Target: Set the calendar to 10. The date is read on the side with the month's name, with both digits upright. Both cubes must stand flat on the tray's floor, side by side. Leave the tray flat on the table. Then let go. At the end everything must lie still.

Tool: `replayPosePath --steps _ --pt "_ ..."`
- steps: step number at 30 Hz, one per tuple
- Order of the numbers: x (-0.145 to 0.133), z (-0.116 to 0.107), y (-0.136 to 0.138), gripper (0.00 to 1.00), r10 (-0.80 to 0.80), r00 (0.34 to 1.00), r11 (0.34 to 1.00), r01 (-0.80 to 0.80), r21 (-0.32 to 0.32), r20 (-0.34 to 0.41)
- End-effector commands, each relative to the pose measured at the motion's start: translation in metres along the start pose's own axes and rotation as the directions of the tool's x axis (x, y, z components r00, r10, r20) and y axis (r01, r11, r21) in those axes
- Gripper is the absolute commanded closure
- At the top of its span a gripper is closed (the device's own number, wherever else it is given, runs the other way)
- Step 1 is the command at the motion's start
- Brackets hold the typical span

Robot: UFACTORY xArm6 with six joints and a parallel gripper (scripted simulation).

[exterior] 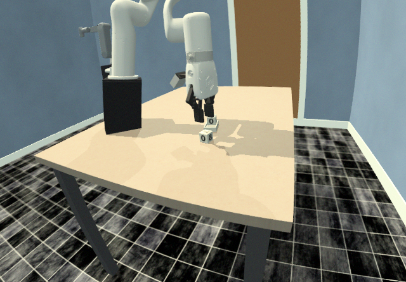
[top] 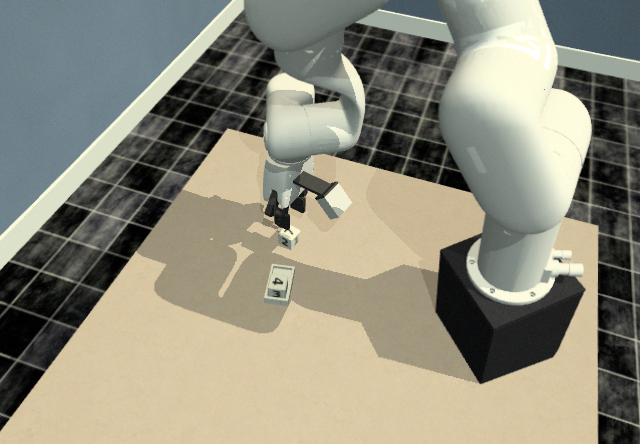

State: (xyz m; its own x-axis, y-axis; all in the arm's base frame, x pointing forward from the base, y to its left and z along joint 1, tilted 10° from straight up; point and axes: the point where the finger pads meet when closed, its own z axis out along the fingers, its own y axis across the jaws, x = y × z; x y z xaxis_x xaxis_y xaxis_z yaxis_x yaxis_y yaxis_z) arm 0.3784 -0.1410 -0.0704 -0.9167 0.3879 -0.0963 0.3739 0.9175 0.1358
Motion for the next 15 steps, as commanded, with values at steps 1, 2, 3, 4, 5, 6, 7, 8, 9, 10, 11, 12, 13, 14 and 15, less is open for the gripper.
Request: replayPosePath --steps 1,2,3,4,5,6,7,8,9,10,11,12,13,14,15 --pt "-0.001 0.007 0.000 0.51 0.000 1.000 1.000 0.000 -0.002 0.005" --pt "-0.001 0.009 0.000 0.51 0.000 1.000 1.000 0.000 -0.002 0.005" --pt "-0.001 0.010 0.000 0.51 0.000 1.000 1.000 0.000 -0.002 0.005" --pt "-0.001 0.010 0.000 0.51 0.000 1.000 1.000 0.000 -0.002 0.005" --pt "-0.001 0.010 0.000 0.51 0.000 1.000 1.000 0.000 -0.002 0.005" --pt "-0.001 0.012 0.000 0.51 0.000 1.000 1.000 0.000 -0.002 0.005" --pt "-0.001 0.014 0.000 0.51 0.000 1.000 1.000 0.000 -0.002 0.005" --pt "-0.001 0.015 0.000 0.51 0.000 1.000 1.000 0.000 -0.002 0.005" --pt "-0.001 0.017 0.000 0.51 0.000 1.000 1.000 0.000 -0.002 0.005" --pt "-0.001 0.018 0.000 0.51 0.000 1.000 1.000 0.000 -0.002 0.005" --pt "-0.001 0.020 0.000 0.51 0.000 1.000 1.000 0.000 -0.002 0.005" --pt "-0.001 0.021 0.000 0.51 0.000 1.000 1.000 0.000 -0.002 0.005" --pt "-0.001 0.022 0.000 0.51 0.000 1.000 1.000 0.000 -0.002 0.005" --pt "-0.001 0.024 0.000 0.51 0.000 1.000 1.000 0.000 -0.002 0.005" --pt "-0.001 0.025 0.000 0.51 0.000 1.000 1.000 0.000 -0.002 0.005"
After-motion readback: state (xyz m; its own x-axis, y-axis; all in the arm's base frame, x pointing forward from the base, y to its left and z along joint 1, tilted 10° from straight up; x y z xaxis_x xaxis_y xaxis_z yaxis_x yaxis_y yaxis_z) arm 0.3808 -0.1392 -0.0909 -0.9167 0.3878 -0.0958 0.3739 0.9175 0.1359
